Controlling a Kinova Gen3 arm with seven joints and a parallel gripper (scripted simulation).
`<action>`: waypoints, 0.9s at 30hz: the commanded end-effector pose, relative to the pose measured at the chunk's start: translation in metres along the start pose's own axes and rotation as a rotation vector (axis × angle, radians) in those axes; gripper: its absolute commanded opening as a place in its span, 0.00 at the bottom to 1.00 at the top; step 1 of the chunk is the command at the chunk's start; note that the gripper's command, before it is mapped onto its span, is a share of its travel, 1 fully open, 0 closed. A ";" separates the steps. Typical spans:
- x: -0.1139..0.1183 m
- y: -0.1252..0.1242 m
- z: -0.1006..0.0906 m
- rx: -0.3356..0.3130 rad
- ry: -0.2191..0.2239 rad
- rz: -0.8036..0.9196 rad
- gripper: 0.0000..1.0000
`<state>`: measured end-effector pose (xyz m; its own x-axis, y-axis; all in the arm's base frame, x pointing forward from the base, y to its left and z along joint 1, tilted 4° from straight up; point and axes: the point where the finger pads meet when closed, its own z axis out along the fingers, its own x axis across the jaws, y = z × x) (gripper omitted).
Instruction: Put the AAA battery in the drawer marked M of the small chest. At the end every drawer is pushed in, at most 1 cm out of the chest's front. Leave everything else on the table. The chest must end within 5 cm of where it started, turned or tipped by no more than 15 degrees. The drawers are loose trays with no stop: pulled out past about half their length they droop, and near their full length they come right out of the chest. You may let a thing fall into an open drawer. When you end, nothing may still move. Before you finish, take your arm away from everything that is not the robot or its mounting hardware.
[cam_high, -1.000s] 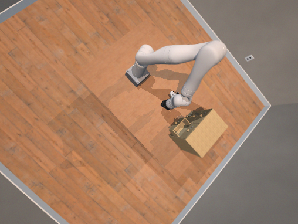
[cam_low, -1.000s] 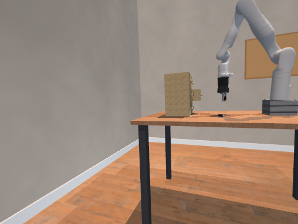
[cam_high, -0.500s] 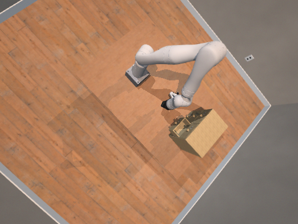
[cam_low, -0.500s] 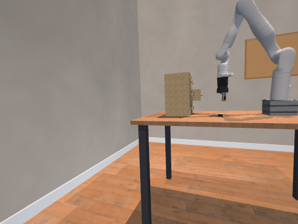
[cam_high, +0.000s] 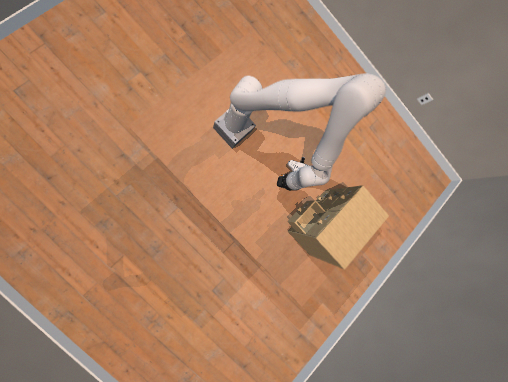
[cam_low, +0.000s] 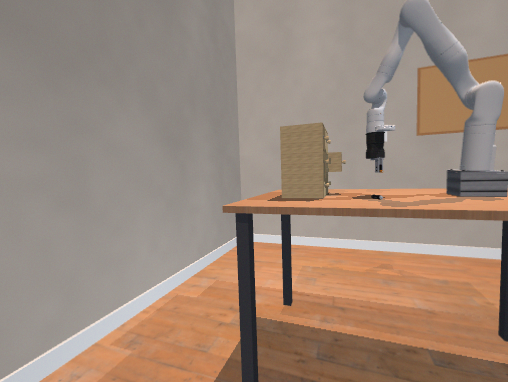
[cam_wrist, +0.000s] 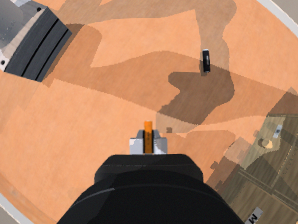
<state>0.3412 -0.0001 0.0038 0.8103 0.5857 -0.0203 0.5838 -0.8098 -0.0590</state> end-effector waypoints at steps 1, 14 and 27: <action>0.001 0.004 0.000 0.000 0.003 -0.022 0.24; 0.012 0.020 0.000 -0.001 0.002 -0.371 0.24; 0.022 0.035 0.000 -0.001 0.002 -0.665 0.24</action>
<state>0.3749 -0.0125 0.0018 0.2963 0.9549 0.0176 0.9536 -0.2948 -0.0602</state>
